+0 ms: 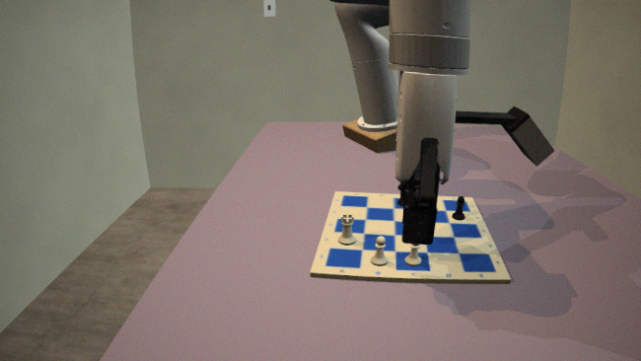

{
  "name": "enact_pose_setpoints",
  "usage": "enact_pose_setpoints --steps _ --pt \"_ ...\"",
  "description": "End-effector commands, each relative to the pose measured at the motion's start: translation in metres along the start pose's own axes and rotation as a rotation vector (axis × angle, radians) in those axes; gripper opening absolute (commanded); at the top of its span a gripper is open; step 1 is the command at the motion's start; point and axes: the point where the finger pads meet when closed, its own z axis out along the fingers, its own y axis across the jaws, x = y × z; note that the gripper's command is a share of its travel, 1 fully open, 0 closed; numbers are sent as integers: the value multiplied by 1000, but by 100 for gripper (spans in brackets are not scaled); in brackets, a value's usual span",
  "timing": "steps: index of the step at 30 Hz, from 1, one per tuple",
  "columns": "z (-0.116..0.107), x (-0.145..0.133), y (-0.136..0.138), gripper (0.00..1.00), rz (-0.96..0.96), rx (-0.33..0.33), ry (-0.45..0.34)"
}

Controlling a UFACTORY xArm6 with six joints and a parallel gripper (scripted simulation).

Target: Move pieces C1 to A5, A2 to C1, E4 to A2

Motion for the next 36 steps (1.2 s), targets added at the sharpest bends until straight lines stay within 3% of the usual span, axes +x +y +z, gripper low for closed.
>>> enact_pose_setpoints --steps 1,26,36 --pt "-2 0 2 34 0 -4 1" --pt "-1 0 2 34 0 -4 1" --pt "11 0 2 34 0 -4 1"
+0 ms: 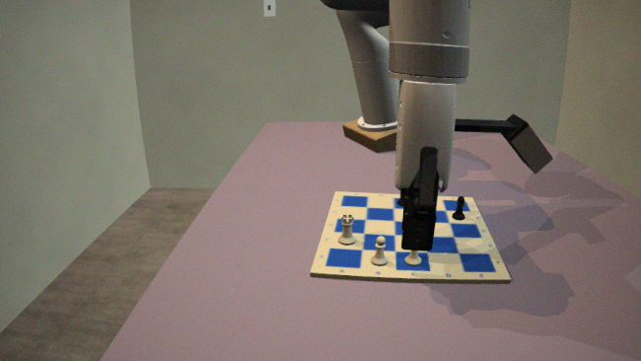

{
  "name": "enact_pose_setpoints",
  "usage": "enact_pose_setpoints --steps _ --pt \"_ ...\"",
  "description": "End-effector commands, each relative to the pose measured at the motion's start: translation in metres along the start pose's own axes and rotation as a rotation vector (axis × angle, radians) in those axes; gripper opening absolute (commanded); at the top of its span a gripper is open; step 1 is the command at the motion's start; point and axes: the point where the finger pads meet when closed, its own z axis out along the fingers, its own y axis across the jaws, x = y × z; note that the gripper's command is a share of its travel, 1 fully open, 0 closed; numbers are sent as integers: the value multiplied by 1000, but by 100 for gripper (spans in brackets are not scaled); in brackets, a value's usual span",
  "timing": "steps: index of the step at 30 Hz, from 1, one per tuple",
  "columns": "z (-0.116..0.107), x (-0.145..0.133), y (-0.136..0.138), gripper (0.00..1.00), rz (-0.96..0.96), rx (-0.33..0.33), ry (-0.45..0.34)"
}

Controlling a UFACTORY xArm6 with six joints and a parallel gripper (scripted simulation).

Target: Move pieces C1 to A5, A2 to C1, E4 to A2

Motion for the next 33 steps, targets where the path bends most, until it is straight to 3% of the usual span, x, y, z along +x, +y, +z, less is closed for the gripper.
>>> enact_pose_setpoints --steps 1,14,33 --pt "5 0 2 34 0 -4 1" --pt "22 0 2 34 0 -4 1" --pt "23 0 2 34 0 -4 1"
